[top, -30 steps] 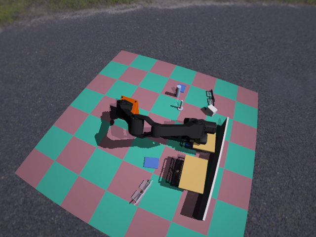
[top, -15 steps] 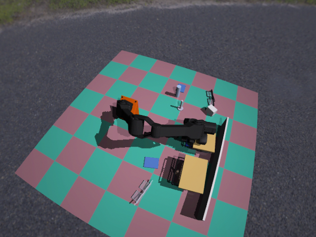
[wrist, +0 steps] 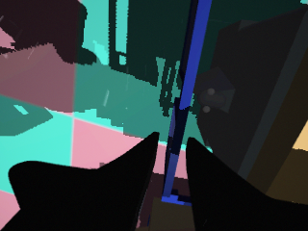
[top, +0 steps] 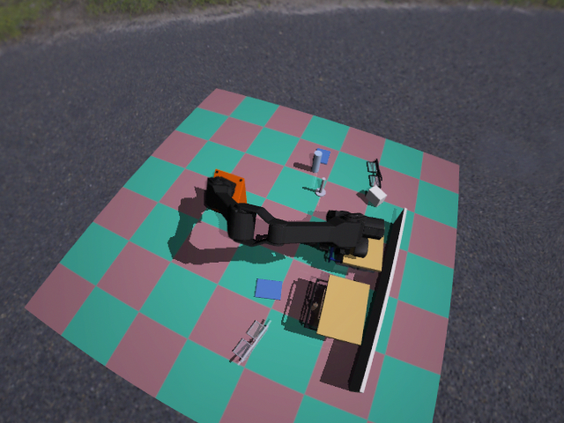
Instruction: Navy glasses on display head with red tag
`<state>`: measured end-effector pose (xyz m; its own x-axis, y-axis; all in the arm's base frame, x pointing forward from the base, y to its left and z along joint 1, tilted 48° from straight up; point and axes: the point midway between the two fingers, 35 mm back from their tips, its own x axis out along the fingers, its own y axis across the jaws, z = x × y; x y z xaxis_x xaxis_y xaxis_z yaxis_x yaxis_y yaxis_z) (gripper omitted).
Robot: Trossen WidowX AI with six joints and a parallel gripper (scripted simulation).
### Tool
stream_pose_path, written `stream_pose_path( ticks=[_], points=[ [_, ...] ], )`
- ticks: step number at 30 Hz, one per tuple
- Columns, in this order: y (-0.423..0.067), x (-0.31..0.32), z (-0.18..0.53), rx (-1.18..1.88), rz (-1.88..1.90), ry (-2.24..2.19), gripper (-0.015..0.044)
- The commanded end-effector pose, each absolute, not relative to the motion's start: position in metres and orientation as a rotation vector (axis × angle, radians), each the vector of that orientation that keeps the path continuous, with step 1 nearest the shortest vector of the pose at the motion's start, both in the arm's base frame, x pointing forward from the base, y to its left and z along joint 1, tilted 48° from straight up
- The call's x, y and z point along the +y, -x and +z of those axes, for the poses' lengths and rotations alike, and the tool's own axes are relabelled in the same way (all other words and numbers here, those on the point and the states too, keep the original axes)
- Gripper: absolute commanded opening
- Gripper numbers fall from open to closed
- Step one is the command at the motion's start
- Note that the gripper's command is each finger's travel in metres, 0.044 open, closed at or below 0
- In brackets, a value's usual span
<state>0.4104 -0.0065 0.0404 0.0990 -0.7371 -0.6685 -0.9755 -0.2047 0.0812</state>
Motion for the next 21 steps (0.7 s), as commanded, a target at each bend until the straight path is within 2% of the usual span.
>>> stream_pose_path(
  ticks=[1, 11, 21],
  points=[
    [-0.41, -0.004, 0.042, 1.678, 0.847, 2.001, 0.0108],
    [-0.405, 0.018, 0.064, 1.679, 0.849, 2.004, 0.0108],
    [-0.369, 0.017, 0.071, 1.68, 0.851, 2.004, 0.0108]
  ],
)
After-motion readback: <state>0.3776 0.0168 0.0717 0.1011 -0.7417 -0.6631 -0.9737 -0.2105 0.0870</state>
